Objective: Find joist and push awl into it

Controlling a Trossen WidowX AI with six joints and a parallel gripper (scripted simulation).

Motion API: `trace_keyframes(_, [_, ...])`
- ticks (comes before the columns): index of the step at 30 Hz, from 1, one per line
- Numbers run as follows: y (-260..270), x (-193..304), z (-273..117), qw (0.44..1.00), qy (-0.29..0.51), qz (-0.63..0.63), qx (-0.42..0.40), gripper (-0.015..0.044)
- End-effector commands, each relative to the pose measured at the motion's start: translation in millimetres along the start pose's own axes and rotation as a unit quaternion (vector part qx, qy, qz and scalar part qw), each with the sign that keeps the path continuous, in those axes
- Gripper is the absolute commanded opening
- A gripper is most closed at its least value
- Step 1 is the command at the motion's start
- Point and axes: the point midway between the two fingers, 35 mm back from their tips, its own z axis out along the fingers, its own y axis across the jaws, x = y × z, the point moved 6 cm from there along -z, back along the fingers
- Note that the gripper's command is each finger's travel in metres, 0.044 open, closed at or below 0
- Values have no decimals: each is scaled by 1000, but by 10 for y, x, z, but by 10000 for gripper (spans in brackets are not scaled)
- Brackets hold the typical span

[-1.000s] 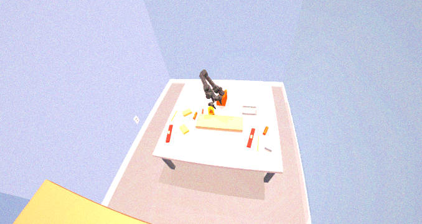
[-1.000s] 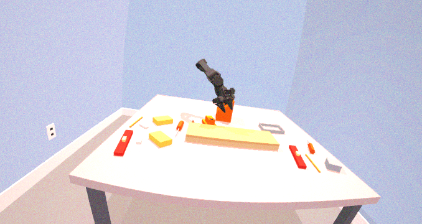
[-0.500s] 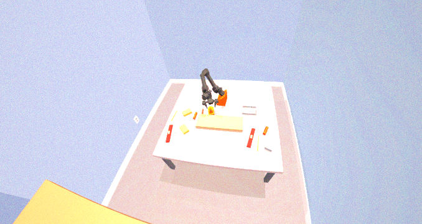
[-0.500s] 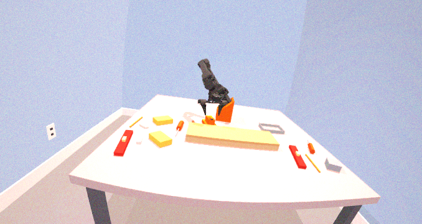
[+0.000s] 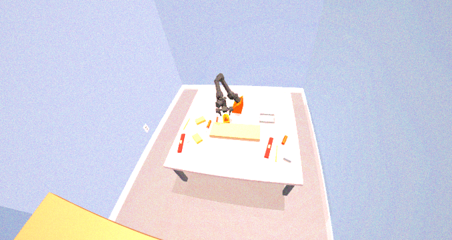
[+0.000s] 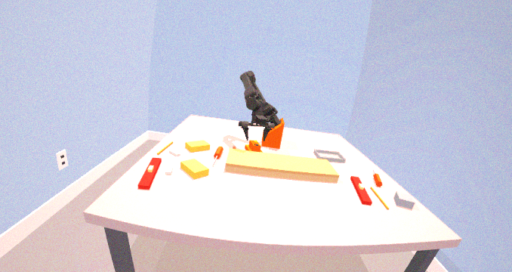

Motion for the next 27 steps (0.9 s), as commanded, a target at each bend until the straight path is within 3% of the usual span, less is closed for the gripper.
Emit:
trace_keyframes(1, [8, 10, 68, 1000, 1, -2, -4, 440])
trace_keyframes(27, [11, 135, 446, 1000, 1, -4, -1, 440])
